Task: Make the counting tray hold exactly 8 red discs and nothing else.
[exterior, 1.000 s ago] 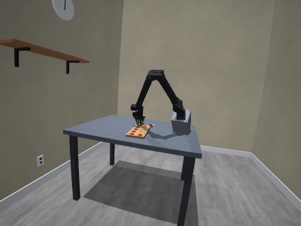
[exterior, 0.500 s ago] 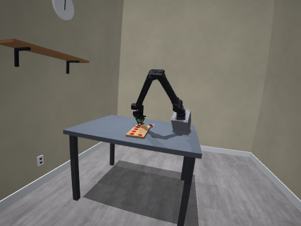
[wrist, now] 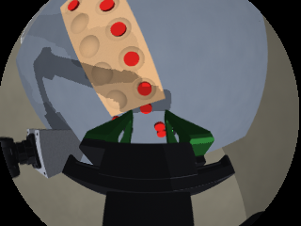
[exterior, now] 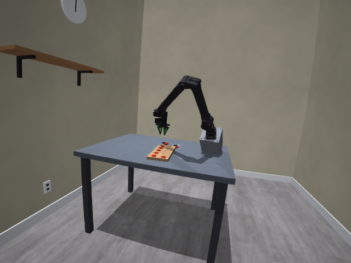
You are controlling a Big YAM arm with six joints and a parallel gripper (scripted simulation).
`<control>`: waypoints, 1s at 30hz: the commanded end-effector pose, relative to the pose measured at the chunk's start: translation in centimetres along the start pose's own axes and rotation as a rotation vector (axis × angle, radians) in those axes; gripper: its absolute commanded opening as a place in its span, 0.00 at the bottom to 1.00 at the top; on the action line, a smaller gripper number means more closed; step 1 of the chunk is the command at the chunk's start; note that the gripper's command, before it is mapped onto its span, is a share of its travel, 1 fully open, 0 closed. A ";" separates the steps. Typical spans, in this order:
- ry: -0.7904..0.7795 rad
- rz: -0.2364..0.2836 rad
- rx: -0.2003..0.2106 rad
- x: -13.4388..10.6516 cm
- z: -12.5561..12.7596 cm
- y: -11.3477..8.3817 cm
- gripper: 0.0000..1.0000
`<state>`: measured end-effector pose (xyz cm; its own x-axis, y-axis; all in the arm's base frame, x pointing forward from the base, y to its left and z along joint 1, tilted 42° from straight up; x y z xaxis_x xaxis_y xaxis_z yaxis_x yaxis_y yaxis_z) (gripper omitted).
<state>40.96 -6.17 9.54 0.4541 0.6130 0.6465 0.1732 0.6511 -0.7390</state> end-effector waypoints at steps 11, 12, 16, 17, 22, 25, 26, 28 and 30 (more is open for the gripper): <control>-0.012 0.002 0.011 -0.1 -0.3 0.2 0.46; -0.012 0.002 0.011 -0.1 -0.3 0.2 0.46; -0.012 0.002 0.011 -0.1 -0.3 0.2 0.46; -0.012 0.002 0.012 -0.1 -0.3 0.2 0.46; -0.012 0.002 0.011 -0.1 -0.3 0.2 0.46; -0.012 0.002 0.012 -0.1 -0.3 0.2 0.46; -0.012 0.002 0.011 -0.1 -0.3 0.2 0.46; -0.012 0.002 0.011 -0.1 -0.3 0.2 0.46; -0.012 0.002 0.012 -0.1 -0.3 0.2 0.46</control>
Point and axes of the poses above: the point where the finger pads meet when closed, its own y axis out along the fingers, its own z axis across the jaws, x = y × z, the point moved 10 cm from there along -y, back along the fingers, and after that the axes turned 14 degrees about y, right-handed, at the moved point
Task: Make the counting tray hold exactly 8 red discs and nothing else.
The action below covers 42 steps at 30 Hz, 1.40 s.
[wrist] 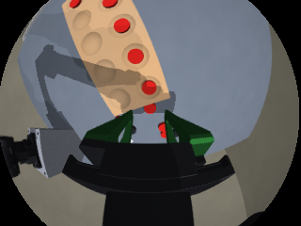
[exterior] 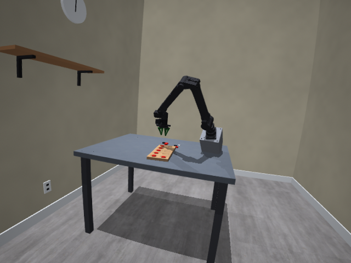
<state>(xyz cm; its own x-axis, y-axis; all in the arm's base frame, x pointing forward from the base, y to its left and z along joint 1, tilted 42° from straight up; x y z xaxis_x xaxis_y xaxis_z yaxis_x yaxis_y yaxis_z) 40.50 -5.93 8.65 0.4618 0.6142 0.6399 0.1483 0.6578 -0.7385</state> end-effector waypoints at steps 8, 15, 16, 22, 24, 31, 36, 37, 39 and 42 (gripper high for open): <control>-0.019 -0.005 -0.013 0.6 -0.6 -0.5 0.46; -0.019 -0.005 -0.013 0.6 -0.6 -0.5 0.46; -0.013 -0.009 -0.025 0.5 -0.7 -0.9 0.46; -0.032 -0.007 -0.052 1.7 -0.9 -1.3 0.46; -0.040 -0.004 -0.070 2.5 -1.2 -1.5 0.46; -0.004 0.015 -0.221 6.1 -2.0 -3.7 0.46; 0.030 0.004 -0.341 8.9 -2.3 -5.6 0.46; 0.045 -0.007 -0.389 10.1 -2.3 -6.4 0.46; 0.065 -0.021 -0.437 11.1 -2.2 -7.1 0.46; 0.080 -0.045 -0.495 12.7 -2.2 -8.2 0.46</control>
Point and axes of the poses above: the point where the finger pads meet when closed, its own y axis out along the fingers, its own z axis across the jaws, x = y × z, the point moved 10 cm from there along -y, back along the fingers, and after that the axes turned 14 degrees about y, right-handed, at the moved point
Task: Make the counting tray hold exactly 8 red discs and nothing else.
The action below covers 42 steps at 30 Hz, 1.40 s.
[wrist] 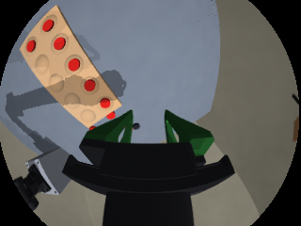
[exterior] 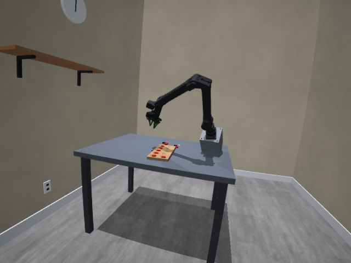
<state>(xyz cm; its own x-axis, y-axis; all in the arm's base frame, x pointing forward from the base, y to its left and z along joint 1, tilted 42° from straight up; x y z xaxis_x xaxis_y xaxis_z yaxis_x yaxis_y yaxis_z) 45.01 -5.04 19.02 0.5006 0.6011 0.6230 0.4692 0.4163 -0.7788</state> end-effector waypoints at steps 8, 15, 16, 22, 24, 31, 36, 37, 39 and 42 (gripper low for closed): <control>0.140 -0.151 -0.261 7.9 -1.8 -5.1 0.46; 0.215 -0.254 -0.377 11.2 -1.6 -8.3 0.46; 0.215 -0.254 -0.377 11.2 -1.6 -8.3 0.46; 0.276 -0.284 -0.410 11.5 -1.3 -8.4 0.46; 0.303 -0.394 -0.483 14.5 -1.0 -12.1 0.46; 0.351 -0.477 -0.528 16.1 -0.5 -14.2 0.46; 0.402 -0.569 -0.567 17.6 0.1 -16.5 0.46; 0.402 -0.569 -0.567 17.6 0.1 -16.5 0.46; 0.402 -0.569 -0.567 17.6 0.1 -16.5 0.46; 0.455 -0.669 -0.598 19.1 0.9 -18.8 0.46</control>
Point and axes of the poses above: the point where the finger pads meet when closed, its own y axis out along the fingers, its own z axis across the jaws, x = y × z, the point moved 10 cm from there along -y, back along the fingers, and after that the axes turned 14 degrees about y, right-handed, at the moved point
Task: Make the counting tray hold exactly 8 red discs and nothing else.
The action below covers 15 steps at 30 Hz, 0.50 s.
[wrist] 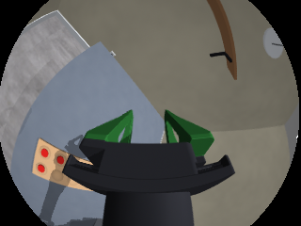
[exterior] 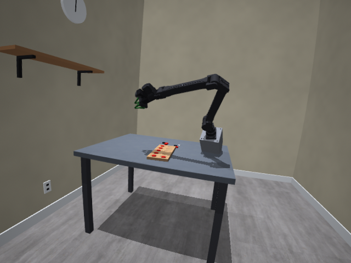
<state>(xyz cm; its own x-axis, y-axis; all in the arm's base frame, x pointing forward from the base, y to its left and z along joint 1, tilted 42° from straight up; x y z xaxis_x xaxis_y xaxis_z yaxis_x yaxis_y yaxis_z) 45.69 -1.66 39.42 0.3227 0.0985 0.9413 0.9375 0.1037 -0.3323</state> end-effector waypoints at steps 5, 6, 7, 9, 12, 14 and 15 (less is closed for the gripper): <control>0.089 -0.128 -0.023 4.2 0.5 -1.1 0.46; 0.091 -0.113 -0.022 3.4 0.6 -0.9 0.46; 0.161 -0.258 -0.046 7.8 1.0 -4.5 0.46; 0.161 -0.258 -0.046 7.8 1.0 -4.5 0.46; 0.164 -0.227 -0.046 6.8 0.9 -3.3 0.46; 0.168 -0.190 -0.046 5.0 1.0 -2.6 0.46; 0.243 -0.354 -0.059 9.9 1.3 -6.6 0.46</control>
<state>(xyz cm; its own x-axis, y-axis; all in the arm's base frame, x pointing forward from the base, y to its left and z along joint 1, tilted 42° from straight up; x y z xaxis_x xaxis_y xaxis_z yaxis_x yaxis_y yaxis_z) 44.05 -0.81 44.50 0.1666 -0.0704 0.9835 0.9854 0.0461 -0.1636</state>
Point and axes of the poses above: the point where the finger pads meet when closed, its own y axis out along the fingers, its own z axis across the jaws, x = y × z, the point moved 10 cm from there along -y, back along the fingers, and after that the axes turned 14 degrees about y, right-handed, at the moved point
